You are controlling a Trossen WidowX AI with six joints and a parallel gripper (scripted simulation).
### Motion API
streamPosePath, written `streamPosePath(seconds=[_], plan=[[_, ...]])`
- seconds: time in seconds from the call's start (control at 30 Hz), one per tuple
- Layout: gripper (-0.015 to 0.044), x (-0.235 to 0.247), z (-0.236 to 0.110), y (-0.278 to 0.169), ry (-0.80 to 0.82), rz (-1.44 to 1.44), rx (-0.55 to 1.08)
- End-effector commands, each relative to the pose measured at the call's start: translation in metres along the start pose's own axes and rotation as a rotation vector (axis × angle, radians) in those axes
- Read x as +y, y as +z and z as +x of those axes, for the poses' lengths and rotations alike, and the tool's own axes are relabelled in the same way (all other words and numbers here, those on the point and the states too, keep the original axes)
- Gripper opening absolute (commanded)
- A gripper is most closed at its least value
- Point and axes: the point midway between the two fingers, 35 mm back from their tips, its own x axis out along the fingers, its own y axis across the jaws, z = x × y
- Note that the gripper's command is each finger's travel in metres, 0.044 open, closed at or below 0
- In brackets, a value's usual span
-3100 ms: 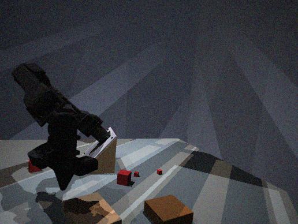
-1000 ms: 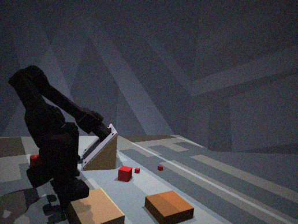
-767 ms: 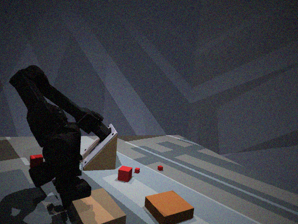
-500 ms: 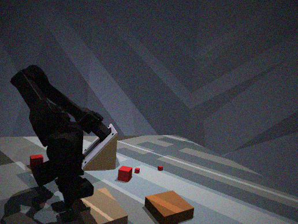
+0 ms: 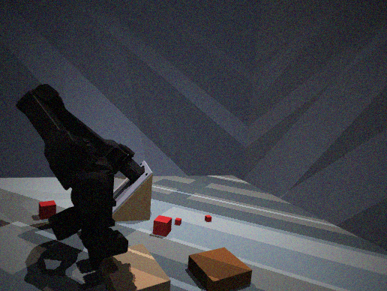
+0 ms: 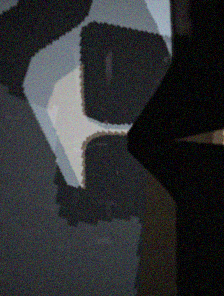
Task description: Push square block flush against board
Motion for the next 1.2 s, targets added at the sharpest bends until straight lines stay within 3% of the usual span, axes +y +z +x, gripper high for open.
streamPosePath(seconds=[0.0, 0.43, 1.17], plan=[[0.0000, -0.001, 0.005, -0.011, -0.011, -0.012, 0.014], [0.0000, 0.000, 0.005, -0.018, -0.011, -0.012, 0.015], [0.0000, 0.003, 0.005, 0.016, -0.011, -0.011, 0.012]])
